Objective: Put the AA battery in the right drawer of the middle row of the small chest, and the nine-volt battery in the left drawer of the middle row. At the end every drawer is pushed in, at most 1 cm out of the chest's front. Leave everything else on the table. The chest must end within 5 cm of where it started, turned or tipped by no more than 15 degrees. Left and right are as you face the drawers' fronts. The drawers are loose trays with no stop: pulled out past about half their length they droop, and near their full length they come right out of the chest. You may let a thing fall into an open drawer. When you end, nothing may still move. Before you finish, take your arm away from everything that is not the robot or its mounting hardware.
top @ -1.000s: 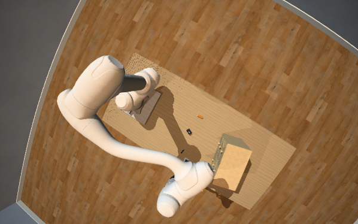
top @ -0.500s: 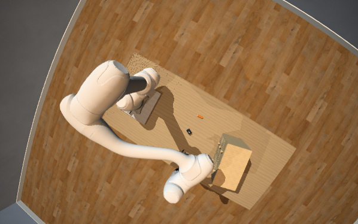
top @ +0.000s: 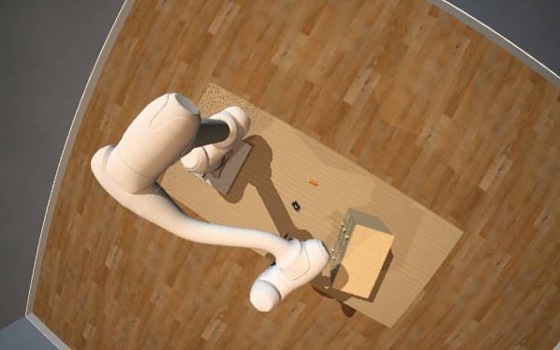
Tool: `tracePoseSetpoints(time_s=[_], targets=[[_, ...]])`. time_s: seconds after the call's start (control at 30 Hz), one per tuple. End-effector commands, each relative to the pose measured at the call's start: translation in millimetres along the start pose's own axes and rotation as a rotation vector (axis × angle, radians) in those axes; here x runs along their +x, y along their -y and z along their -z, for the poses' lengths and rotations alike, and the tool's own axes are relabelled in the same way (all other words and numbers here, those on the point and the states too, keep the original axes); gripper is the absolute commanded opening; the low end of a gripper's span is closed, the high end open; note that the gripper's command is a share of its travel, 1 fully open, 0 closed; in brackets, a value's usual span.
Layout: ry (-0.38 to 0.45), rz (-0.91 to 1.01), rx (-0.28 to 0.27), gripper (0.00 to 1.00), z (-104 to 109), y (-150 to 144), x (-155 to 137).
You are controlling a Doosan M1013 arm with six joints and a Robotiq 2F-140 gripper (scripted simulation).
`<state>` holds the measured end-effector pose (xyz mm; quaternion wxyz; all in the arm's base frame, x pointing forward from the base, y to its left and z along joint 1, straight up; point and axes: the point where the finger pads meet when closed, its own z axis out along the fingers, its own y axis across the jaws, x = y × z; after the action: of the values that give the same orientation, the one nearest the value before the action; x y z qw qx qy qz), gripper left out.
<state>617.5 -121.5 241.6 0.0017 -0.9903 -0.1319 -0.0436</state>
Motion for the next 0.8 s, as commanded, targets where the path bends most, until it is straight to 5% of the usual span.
tracePoseSetpoints(time_s=[0.0,0.27,0.77], targets=[[-0.085,0.002,0.002,1.00,-6.5,0.6,5.1],[-0.322,0.002,0.002,1.00,-27.6,0.7,23.3],[-0.627,0.002,0.003,1.00,-54.7,0.9,46.5]])
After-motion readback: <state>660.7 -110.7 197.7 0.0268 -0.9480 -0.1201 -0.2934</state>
